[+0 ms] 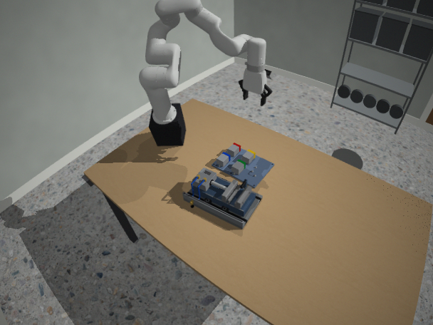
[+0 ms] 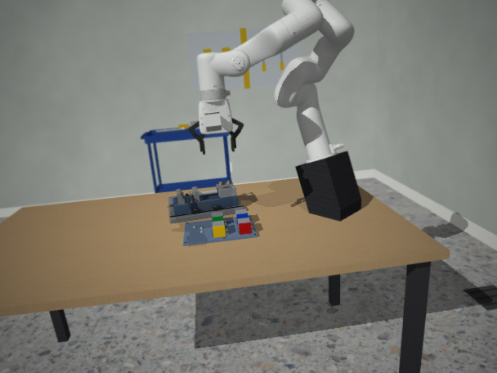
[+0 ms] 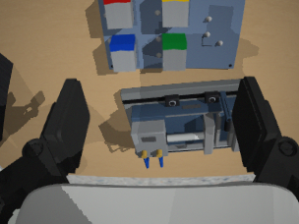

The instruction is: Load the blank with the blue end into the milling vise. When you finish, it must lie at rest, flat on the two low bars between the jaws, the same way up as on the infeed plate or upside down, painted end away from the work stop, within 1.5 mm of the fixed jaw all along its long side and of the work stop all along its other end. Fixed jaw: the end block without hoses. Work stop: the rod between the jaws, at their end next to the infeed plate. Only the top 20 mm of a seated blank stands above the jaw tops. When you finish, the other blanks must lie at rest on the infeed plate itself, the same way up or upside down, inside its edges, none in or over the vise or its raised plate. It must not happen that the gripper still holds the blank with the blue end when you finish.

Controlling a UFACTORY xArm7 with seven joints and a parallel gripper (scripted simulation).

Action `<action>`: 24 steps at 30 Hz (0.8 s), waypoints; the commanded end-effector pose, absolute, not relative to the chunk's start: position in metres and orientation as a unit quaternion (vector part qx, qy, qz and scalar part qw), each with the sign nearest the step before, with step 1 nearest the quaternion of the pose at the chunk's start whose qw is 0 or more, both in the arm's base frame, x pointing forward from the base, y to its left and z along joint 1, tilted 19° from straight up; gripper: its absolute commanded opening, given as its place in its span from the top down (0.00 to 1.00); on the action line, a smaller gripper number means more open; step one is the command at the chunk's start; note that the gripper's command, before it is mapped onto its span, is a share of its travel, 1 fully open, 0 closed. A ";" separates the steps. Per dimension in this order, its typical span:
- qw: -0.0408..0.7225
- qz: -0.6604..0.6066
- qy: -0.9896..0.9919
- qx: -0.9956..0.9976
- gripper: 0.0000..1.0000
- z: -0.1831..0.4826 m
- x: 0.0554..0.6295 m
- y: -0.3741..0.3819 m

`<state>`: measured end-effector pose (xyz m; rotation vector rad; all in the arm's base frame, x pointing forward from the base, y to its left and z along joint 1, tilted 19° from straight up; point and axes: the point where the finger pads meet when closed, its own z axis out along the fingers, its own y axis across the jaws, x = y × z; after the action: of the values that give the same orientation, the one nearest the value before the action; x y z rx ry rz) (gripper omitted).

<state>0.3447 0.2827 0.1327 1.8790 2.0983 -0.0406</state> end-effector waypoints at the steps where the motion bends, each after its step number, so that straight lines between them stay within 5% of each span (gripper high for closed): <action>1: 0.162 -0.012 0.735 0.658 0.00 0.134 0.345 0.283; 24: 0.162 -0.012 0.735 0.658 0.00 0.137 0.344 0.271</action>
<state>0.3435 0.2713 0.1353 1.8787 2.0989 -0.0404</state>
